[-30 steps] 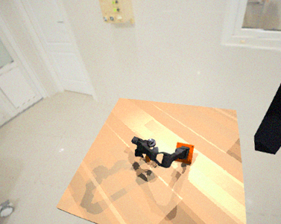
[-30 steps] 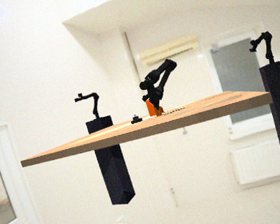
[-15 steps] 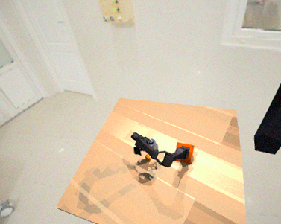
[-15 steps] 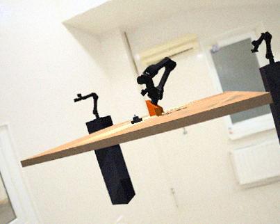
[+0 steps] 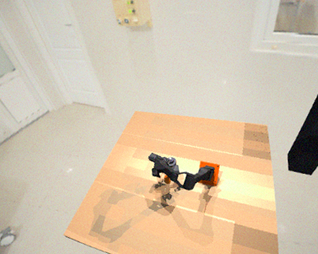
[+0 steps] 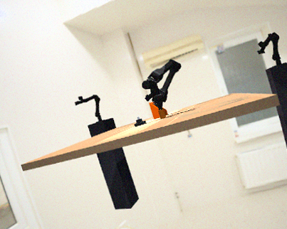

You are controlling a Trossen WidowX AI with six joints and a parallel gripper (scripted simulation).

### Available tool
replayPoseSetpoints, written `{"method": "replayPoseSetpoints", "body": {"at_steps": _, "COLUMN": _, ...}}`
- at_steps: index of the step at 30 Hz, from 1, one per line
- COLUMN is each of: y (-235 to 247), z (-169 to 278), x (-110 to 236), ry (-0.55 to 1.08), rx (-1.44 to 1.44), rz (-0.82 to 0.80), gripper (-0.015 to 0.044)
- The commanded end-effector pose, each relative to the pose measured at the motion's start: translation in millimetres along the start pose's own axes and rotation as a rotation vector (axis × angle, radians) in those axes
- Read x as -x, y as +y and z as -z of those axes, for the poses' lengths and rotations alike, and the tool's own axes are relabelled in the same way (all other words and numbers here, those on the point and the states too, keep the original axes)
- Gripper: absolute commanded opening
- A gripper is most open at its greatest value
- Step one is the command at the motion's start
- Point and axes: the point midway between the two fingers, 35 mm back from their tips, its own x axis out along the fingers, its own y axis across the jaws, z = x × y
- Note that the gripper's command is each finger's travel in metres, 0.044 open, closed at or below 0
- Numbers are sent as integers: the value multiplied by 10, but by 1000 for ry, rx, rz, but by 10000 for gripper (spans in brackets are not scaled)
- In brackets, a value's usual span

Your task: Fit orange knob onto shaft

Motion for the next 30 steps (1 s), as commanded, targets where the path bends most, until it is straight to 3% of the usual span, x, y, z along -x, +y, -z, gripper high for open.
{"method": "replayPoseSetpoints", "body": {"at_steps": 1, "y": -7, "z": 3, "x": -75, "ry": 5, "rx": -6, "rz": 0, "gripper": 440}}
{"method": "replayPoseSetpoints", "body": {"at_steps": 30, "y": -20, "z": 29, "x": -509, "ry": 10, "rx": -6, "rz": -2, "gripper": 440}}
